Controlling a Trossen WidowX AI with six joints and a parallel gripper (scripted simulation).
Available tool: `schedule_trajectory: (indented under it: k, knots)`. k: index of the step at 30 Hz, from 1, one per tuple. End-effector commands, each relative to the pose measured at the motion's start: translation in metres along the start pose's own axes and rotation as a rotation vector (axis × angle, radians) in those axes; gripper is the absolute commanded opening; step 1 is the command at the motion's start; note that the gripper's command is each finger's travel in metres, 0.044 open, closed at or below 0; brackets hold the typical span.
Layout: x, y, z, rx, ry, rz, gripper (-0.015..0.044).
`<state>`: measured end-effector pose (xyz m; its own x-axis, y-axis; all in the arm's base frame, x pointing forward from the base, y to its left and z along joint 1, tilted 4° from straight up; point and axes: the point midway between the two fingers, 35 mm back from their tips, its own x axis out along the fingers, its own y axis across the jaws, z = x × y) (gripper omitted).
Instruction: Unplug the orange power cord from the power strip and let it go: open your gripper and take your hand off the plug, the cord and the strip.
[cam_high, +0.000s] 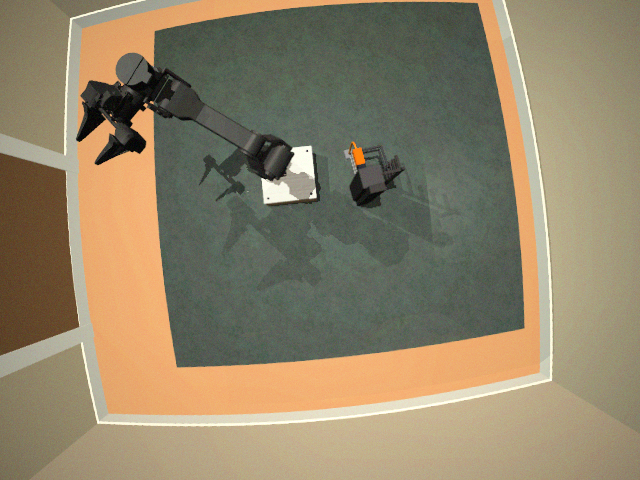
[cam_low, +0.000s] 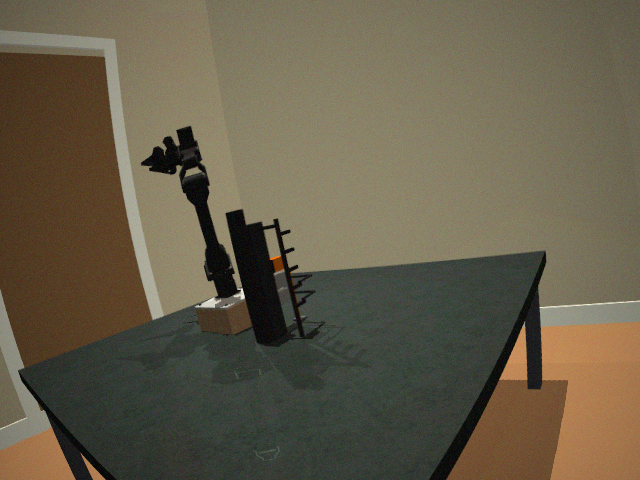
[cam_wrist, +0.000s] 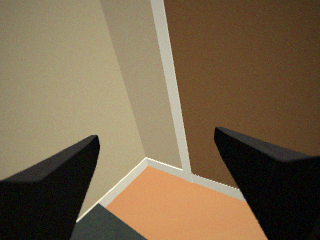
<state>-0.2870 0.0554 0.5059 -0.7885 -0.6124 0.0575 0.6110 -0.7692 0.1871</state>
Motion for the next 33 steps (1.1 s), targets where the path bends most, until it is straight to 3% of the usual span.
schedule_trajectory:
  k: [1,9,21,33]
  knots:
    - [-0.001,-0.003,0.000,0.003,-0.003,-0.011,0.0374]
    - [-0.073,-0.091,-0.013,0.041,-0.073,-0.438,0.0164]
    - [-0.234,-0.154,-0.055,0.078,-0.064,-1.059,0.0160]
    - [-0.412,-0.115,-0.125,0.197,0.100,-1.674,0.0160]
